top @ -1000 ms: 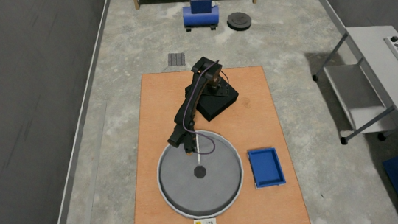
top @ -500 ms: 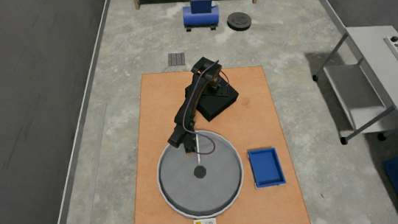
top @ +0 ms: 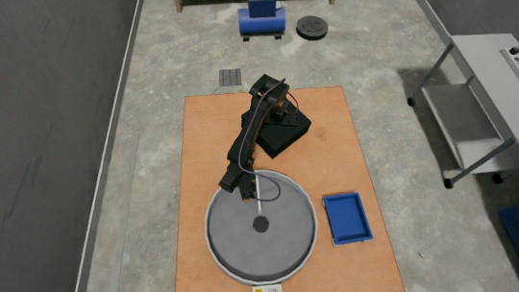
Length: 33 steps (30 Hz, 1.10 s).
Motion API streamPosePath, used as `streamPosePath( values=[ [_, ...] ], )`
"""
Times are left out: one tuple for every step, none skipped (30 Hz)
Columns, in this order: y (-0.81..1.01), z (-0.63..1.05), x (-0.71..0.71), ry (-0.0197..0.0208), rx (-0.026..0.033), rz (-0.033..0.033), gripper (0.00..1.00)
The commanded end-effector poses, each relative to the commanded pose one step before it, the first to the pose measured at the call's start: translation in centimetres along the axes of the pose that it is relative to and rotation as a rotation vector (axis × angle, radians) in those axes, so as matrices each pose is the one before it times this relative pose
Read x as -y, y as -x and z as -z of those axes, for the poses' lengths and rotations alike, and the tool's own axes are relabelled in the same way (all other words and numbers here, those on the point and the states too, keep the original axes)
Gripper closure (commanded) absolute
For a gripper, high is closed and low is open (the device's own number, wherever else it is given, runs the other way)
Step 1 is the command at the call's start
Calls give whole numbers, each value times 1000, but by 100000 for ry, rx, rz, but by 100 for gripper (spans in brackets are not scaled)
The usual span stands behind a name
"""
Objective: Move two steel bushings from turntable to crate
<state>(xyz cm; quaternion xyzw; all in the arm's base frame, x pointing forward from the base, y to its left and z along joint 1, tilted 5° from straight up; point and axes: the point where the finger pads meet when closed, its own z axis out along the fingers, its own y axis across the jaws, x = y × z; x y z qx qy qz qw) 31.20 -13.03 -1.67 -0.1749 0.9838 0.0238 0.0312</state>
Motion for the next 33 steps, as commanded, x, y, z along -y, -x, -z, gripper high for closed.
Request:
streamPosePath(
  values=[
    [272,295,611,-1327,2784,-1200,87],
    [0,0,0,0,0,0,87],
    [0,0,0,0,0,0,87],
    [0,0,0,0,0,0,87],
    [0,0,0,0,0,0,87],
    [0,0,0,0,0,0,87],
    [0,0,0,0,0,0,87],
    [0,0,0,0,0,0,100],
    [2,0,-2,13,13,-1,100],
    [55,-5,-59,53,33,208,100],
    [6,-2,-30,52,-46,69,100],
    [-44,0,-45,179,-178,-22,100],
    [-4,0,-4,15,-15,-2,100],
    [-4,0,-4,18,-18,-2,100],
    [0,0,0,0,0,0,100],
    [0,0,0,0,0,0,100],
    [0,0,0,0,0,0,100],
    [0,0,0,0,0,0,100],
    [0,0,0,0,0,0,100],
    [0,0,0,0,0,0,100],
    [0,0,0,0,0,0,100],
    [0,0,0,0,0,0,100],
    [0,0,0,0,0,0,100],
    [0,0,0,0,0,0,100],
    [0,0,0,0,0,0,100],
    [0,0,0,0,0,0,100],
    [0,0,0,0,0,0,100],
    [0,0,0,0,0,0,100],
    [0,0,0,0,0,0,100],
    [0,0,0,0,0,0,100],
    [0,0,0,0,0,0,100],
    [0,0,0,0,0,0,100],
    [0,0,0,0,0,0,100]
  ],
)
